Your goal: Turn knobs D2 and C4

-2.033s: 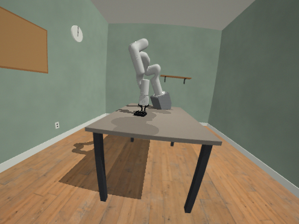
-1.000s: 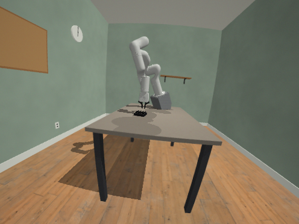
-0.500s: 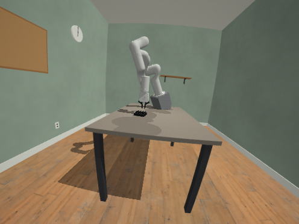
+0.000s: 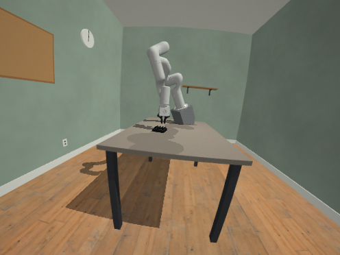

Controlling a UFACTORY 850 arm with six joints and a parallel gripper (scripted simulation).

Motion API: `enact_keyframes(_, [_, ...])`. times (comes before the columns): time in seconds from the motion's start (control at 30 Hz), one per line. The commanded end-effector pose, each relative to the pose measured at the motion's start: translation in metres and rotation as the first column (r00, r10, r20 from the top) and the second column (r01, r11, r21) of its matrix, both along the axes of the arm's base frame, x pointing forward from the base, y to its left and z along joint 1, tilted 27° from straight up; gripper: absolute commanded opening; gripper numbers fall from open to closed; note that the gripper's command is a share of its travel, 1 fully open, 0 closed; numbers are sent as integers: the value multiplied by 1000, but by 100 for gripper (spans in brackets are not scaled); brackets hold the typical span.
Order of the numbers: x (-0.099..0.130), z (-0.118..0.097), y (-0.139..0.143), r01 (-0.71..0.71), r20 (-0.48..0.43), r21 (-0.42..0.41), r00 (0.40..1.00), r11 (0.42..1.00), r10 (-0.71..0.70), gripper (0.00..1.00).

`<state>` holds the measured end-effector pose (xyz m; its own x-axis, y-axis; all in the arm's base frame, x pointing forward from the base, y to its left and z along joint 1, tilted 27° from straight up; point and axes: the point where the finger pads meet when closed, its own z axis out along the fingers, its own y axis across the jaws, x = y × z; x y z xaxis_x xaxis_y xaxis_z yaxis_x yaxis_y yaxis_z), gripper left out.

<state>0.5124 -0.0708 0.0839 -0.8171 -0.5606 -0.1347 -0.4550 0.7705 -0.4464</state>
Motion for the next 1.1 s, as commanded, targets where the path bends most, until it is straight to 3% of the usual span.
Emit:
enact_keyframes(0.0, [2, 1, 1, -133, -62, -55, 990, 990, 130, 19])
enact_keyframes(0.3, [5, 3, 3, -387, -173, -127, 915, 913, 363, 19])
enact_keyframes(0.37, [5, 3, 3, -387, -173, -127, 915, 913, 363, 19])
enact_keyframes(0.87, [10, 6, 6, -756, -386, -172, 642, 632, 663, 19])
enact_keyframes(0.93, [10, 6, 6, -756, -386, -172, 642, 632, 663, 19])
enact_keyframes(1.0, [11, 7, 7, -819, -432, -168, 562, 549, 706, 19])
enact_keyframes(1.07, [12, 7, 7, -840, -449, -164, 530, 517, 719, 19])
